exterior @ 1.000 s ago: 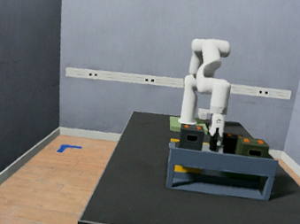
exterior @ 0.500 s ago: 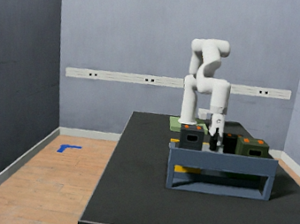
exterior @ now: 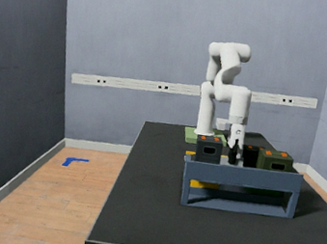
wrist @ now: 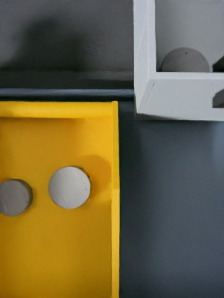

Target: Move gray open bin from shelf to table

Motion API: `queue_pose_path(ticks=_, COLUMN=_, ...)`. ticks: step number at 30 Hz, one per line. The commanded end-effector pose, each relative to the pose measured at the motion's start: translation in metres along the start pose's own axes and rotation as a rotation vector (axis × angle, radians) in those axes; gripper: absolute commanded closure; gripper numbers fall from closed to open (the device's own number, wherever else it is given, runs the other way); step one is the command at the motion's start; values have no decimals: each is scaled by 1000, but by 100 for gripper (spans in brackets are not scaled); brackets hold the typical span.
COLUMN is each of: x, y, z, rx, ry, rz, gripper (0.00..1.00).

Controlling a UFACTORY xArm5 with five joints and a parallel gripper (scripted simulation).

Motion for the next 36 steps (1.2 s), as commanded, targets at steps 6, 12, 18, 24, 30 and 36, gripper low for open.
queue_pose_path(ticks=6, x=-2, y=0, z=-1, rx=0, ry=5, rz=-1, gripper=91)
queue_pose_path(ticks=12, x=-2, y=0, z=-1, rx=0, ry=5, rz=-1, gripper=92)
queue_pose_path(ticks=18, x=-2, y=0, z=-1, rx=0, ry=5, rz=-1, gripper=93)
queue_pose_path(ticks=24, x=-2, y=0, z=-1, rx=0, ry=5, rz=-1, gripper=93)
queue_pose_path(ticks=30, x=-2, y=0, z=-1, rx=0, ry=5, rz=-1, gripper=94)
queue_pose_path(ticks=36, x=-2, y=0, z=-1, rx=0, ry=5, rz=-1, gripper=95)
Point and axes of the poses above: the point where the finger pads meet when closed, its own x axis out along the fingers, its own z axis across the jaws, y = z × x, the point moved 6 cm from there along -x, back along the fingers, and after that the axes turned 1 degree about x, right-handed, at the moved point
